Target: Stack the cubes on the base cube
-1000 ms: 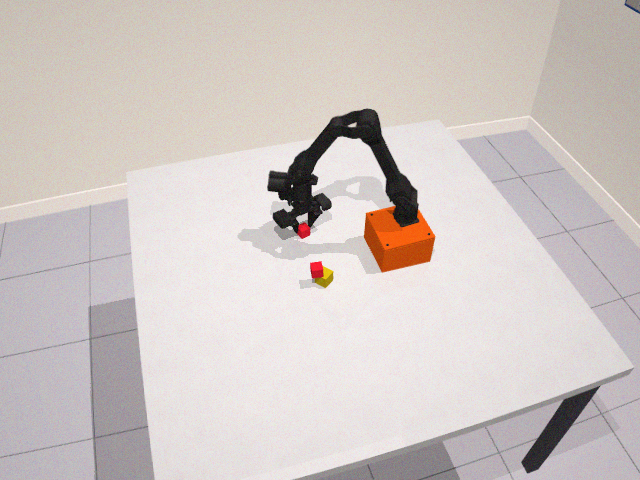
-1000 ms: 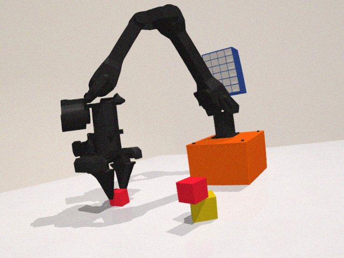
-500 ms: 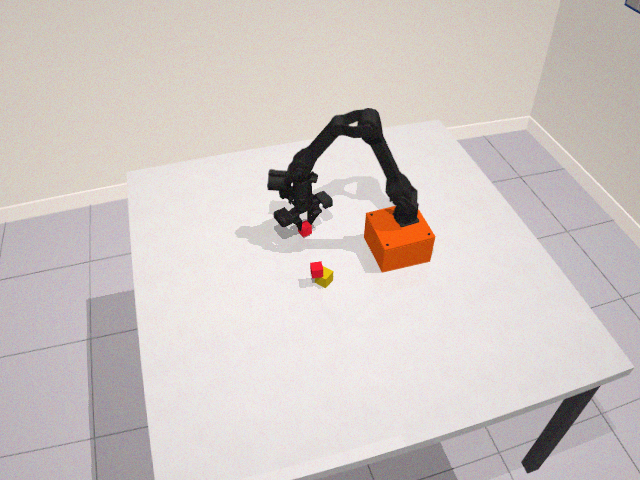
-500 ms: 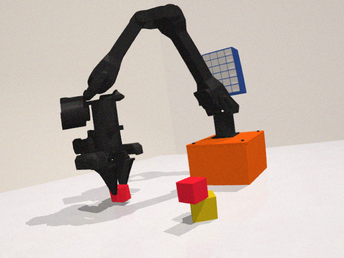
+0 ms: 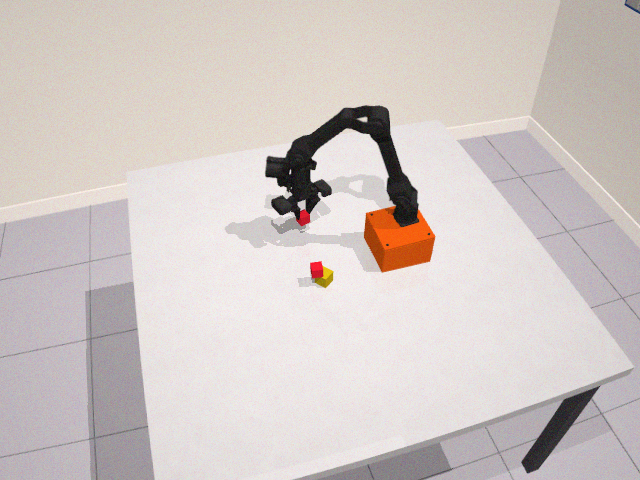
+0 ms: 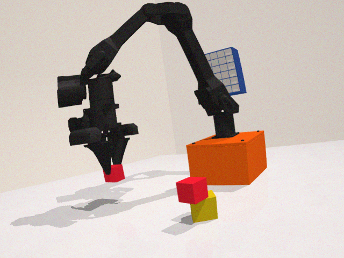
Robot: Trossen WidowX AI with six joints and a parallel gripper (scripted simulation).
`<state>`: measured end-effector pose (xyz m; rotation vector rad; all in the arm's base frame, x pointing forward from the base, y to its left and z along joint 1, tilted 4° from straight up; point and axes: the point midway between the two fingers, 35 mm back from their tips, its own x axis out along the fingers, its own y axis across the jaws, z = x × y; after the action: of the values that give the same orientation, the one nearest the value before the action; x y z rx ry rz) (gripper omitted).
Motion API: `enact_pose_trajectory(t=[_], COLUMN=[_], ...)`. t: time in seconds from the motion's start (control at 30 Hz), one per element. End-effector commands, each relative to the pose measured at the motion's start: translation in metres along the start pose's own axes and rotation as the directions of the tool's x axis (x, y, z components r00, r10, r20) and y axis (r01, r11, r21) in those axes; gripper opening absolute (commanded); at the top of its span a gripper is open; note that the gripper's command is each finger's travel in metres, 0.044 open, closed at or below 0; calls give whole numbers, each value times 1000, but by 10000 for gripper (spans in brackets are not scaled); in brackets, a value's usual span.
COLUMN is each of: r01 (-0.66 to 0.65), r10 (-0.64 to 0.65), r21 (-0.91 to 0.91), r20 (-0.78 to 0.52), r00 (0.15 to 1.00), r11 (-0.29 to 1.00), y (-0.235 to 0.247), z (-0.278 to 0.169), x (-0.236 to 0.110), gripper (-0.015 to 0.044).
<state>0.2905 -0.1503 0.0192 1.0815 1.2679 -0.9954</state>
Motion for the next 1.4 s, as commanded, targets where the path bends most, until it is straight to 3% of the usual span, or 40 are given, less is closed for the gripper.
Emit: enact_pose_trajectory(t=[0.0, 0.33, 0.53, 1.37], r01=[-16, -16, -15, -13], r10=[16, 16, 16, 15], r21=[-4, -4, -15, -412], r20=[7, 7, 7, 2], r00=[1000, 1000, 1000, 1000], r11=[1000, 1000, 1000, 911], y=[2, -1, 0, 32], z=[1, -2, -4, -79], x=[-17, -49, -51, -49], gripper=[105, 105, 105, 105])
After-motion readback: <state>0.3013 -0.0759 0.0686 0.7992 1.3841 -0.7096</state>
